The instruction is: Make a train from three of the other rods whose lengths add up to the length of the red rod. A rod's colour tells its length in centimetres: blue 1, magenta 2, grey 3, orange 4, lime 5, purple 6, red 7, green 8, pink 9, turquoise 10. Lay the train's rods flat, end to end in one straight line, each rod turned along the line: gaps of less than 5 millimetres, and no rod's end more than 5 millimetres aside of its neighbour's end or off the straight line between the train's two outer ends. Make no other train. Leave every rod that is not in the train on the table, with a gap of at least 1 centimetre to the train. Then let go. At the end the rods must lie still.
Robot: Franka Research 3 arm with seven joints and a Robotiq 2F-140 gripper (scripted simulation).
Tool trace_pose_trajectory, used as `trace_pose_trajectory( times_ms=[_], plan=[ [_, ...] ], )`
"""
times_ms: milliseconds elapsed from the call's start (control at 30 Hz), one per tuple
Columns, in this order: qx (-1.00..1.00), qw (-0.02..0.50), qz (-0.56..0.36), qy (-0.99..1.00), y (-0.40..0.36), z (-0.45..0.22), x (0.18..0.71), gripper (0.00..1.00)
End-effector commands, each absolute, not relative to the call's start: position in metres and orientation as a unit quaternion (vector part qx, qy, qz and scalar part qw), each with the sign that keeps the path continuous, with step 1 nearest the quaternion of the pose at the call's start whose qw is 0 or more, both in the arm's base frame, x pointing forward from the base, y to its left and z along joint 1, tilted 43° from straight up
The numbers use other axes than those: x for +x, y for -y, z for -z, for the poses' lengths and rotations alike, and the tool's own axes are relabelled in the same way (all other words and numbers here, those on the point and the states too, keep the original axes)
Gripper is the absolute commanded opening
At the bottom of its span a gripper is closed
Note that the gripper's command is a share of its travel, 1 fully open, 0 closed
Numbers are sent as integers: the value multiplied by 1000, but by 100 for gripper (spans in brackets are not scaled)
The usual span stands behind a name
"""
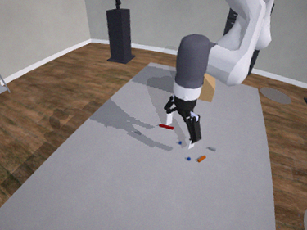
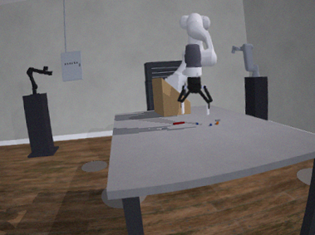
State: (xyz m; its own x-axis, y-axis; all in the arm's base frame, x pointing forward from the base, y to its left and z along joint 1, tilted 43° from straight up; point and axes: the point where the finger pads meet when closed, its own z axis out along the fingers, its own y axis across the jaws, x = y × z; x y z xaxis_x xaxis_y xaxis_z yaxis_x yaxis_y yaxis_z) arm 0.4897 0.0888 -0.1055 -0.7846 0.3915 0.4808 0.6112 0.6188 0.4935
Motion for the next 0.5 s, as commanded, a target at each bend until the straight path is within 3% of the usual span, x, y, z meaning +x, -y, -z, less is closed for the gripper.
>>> trace_pose_trajectory(
  times_ms=[0,467],
  plan=[
    [-209,136,345,905,-85,109,490,100],
    [-86,92,360,924,-76,118,488,100]
  ],
)
